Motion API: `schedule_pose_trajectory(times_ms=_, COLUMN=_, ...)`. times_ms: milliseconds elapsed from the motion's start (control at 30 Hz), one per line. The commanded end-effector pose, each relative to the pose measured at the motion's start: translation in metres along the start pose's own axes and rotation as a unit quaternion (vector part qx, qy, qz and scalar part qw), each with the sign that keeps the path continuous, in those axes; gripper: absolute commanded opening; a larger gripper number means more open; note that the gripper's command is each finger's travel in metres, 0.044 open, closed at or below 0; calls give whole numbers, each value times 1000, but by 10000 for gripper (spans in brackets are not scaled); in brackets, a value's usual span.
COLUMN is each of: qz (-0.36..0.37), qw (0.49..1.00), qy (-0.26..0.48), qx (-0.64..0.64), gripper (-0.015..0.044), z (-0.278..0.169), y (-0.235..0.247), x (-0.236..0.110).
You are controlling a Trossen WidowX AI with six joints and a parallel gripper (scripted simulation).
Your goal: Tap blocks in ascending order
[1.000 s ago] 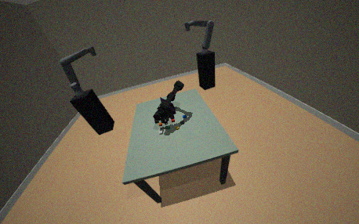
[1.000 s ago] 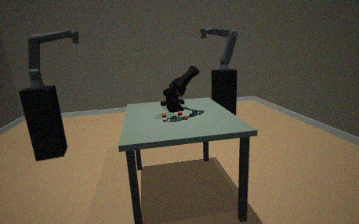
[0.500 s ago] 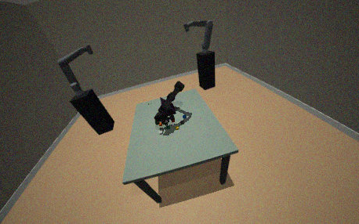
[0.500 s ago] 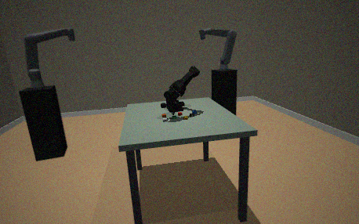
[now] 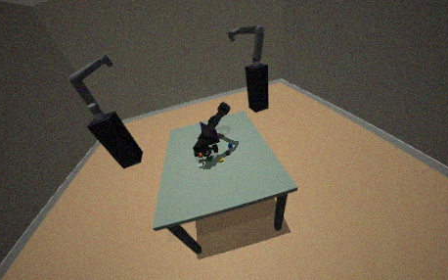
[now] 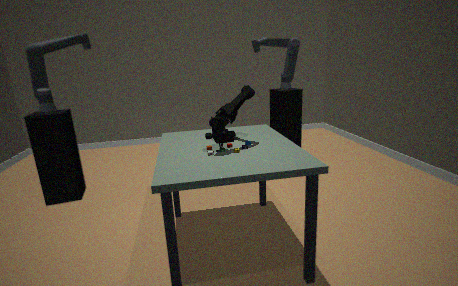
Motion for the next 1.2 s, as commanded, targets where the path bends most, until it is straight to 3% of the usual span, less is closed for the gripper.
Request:
schedule_pose_trajectory(times_ms=0, qz=0, qw=1000, qy=-2, qx=-2, gripper=20, z=0, y=0, x=-24)
schedule_pose_trajectory(times_ms=167, qz=-1, qw=1000, qy=-3, qx=-2, gripper=20, z=2, y=0, x=-34)
schedule_pose_trajectory(times_ms=333, qz=-2, qw=1000, qy=-2, qx=-2, gripper=20, z=1, y=0, x=-102)
schedule_pose_trajectory(times_ms=567, qz=-2, qw=1000, qy=-2, qx=-2, gripper=20, z=-1, y=2, x=-105)
schedule_pose_trajectory(times_ms=933, qz=-5, qw=1000, qy=-4, qx=1, gripper=20, z=-76, y=133, x=-110)
schedule_pose_trajectory(times_ms=1167, qz=2, qw=1000, qy=1, qx=0, gripper=20, z=-134, y=177, x=-104)
Point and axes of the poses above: the point midway between the two fingers, 35 mm back from their tips, its own x axis out along the fingers, its own y axis across the jaws, z = x × y, the point moved 5 cm from there along -x, back along the fingers, and after that the axes turned 15 degrees about x, right-handed, at the moved point
